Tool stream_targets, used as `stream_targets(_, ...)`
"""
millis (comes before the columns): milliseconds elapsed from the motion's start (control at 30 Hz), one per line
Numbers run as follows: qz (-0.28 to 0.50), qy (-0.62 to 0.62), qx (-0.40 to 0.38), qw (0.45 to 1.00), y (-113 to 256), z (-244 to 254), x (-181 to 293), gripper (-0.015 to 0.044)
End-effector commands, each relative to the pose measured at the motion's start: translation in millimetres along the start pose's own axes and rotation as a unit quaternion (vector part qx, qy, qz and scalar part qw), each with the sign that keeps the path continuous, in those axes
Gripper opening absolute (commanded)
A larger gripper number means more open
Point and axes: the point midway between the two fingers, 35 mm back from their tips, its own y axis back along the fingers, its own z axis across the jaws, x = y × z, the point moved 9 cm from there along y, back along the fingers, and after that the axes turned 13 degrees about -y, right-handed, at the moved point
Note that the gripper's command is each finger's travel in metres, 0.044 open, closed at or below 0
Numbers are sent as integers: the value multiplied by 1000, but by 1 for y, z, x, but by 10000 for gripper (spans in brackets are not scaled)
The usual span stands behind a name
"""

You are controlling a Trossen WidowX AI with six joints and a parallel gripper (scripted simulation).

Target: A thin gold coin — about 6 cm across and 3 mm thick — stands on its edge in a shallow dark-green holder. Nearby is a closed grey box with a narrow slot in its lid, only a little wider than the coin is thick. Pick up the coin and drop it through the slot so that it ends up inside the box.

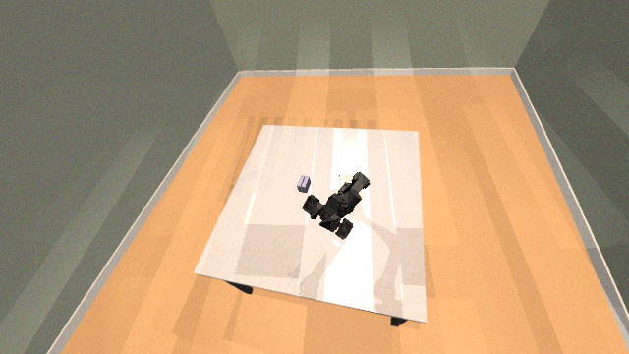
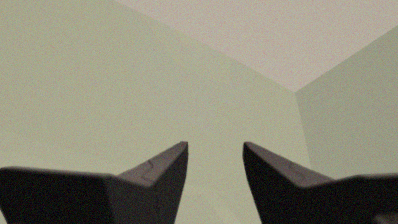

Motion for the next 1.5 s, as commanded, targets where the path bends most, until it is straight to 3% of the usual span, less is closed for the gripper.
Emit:
stream_targets(0,84,36,20,996,4,-22,46,161)
stream_targets(200,218,86,74,969,20,-70,110,161)
stream_targets(567,324,170,160,917,50,-139,149,161)
stream_targets(833,433,177,275,840,95,-217,174,161)
stream_targets(1167,529,112,484,688,182,-311,169,161)
stream_targets(1467,515,-6,690,509,275,-364,130,161)
